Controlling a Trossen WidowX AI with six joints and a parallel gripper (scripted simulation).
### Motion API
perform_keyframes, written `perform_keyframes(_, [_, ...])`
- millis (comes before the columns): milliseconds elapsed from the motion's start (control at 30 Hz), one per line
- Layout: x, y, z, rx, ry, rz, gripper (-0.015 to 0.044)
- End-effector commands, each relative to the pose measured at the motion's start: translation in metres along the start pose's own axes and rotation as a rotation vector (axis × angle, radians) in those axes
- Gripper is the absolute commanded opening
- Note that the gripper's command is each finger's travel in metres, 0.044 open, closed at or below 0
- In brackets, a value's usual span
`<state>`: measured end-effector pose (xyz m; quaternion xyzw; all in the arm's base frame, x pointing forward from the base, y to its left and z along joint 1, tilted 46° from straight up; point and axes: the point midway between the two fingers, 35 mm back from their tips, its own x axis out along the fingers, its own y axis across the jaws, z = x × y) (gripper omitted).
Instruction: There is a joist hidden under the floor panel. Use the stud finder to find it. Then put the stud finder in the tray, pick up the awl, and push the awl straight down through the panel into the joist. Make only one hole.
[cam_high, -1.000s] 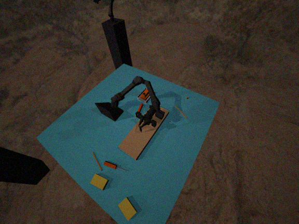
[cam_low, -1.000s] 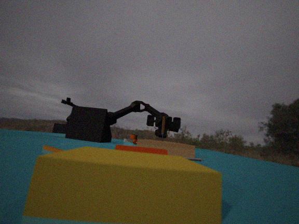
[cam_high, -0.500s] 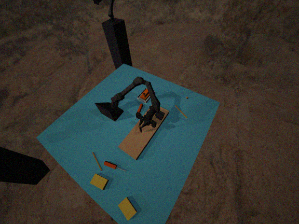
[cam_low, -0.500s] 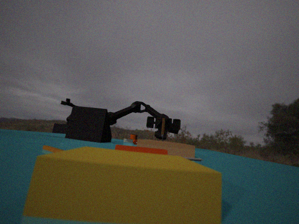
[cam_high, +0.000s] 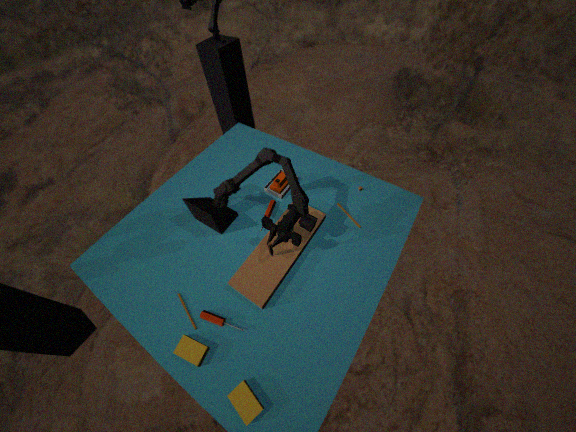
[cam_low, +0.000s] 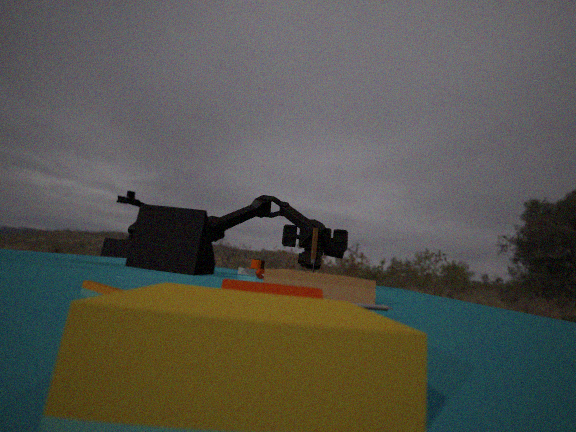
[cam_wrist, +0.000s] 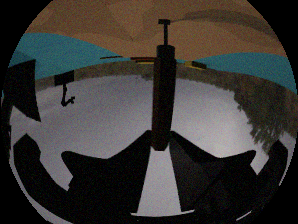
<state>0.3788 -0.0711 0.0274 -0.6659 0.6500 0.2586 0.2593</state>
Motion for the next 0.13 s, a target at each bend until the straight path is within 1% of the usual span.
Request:
perform_keyframes(0, [-0.0002,-0.0001,-0.0002,0.000,0.000,0.000,0.0000])
perform_keyframes(100, [-0.0002,-0.0001,-0.0002,0.000,0.000,0.000,0.0000])
